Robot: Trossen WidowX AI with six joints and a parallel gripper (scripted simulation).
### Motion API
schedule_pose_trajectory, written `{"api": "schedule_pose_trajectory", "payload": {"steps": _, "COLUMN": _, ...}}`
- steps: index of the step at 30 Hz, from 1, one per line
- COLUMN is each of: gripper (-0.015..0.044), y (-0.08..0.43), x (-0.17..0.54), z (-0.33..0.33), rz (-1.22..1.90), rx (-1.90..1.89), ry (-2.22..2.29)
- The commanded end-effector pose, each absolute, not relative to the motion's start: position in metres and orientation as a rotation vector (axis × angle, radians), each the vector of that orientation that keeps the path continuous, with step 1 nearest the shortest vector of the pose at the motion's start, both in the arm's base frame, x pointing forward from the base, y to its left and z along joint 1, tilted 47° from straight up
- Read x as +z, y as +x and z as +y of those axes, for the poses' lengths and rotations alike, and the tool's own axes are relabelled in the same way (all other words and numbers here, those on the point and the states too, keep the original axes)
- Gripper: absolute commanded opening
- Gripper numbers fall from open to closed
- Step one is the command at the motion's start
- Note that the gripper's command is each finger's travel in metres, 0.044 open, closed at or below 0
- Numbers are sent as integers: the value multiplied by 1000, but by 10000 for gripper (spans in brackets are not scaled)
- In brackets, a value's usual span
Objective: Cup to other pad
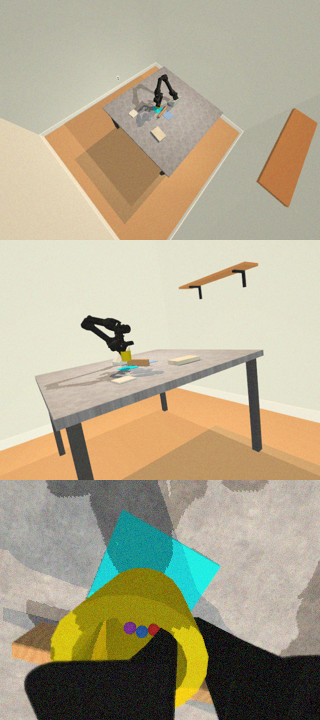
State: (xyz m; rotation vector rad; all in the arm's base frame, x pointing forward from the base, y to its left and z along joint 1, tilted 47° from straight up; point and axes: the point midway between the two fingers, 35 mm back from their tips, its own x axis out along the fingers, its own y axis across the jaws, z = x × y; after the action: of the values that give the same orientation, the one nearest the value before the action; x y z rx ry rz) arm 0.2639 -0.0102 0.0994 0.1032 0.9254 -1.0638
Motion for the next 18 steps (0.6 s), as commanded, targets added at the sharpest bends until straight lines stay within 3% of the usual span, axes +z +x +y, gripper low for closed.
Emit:
{"api": "schedule_pose_trajectory", "payload": {"steps": 1, "gripper": 0, "y": 265, "x": 96, "z": -15, "rz": 923, "rx": -1064, "ry": 96}}
{"api": "schedule_pose_trajectory", "payload": {"steps": 18, "gripper": 0, "y": 269, "x": 81, "z": -31, "rz": 922, "rx": -1064, "ry": 96}}
